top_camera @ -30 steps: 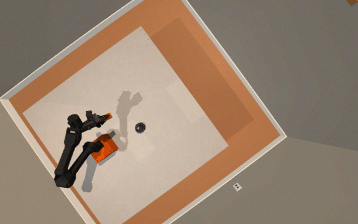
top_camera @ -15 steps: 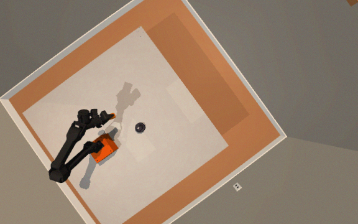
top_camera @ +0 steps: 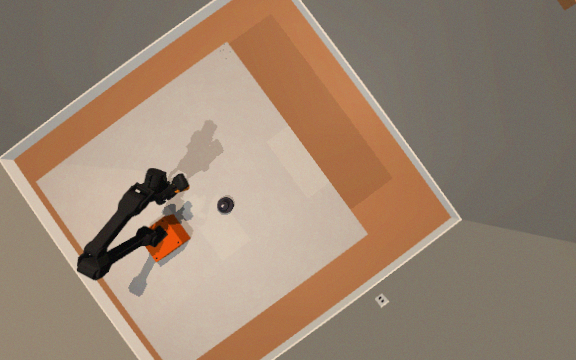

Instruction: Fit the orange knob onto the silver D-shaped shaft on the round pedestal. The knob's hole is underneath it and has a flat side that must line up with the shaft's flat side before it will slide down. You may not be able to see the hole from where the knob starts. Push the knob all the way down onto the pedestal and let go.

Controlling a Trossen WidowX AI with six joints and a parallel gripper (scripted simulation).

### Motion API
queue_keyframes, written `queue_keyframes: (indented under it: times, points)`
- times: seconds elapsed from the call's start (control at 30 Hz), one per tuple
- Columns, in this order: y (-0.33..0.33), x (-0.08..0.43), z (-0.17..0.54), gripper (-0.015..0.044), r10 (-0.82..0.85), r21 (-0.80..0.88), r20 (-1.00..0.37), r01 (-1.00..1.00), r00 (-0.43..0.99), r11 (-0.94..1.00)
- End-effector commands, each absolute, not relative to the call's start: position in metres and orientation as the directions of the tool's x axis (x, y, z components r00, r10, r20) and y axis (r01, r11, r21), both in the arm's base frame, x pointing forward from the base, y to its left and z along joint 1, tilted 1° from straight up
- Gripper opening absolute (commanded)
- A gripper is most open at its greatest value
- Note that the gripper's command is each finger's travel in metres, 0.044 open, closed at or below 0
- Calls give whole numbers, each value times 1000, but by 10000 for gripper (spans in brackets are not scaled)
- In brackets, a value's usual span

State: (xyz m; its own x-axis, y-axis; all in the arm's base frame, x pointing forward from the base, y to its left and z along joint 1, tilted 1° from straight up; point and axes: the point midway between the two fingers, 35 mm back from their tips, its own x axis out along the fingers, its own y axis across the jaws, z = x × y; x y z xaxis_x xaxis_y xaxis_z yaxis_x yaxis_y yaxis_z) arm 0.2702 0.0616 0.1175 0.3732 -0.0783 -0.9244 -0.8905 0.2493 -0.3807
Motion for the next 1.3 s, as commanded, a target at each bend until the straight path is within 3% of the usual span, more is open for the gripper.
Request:
queue_keyframes:
  times: [0.0, 0.43, 1.27]
  points:
    - [62, 275, 116, 0, -57, -326, -945, -911, 322, 253]
    - [60, 283, 95, 0, 8, -81, -996, -963, 86, 259]
    - [64, 303, -9, 0, 18, -46, -998, -964, 53, 263]
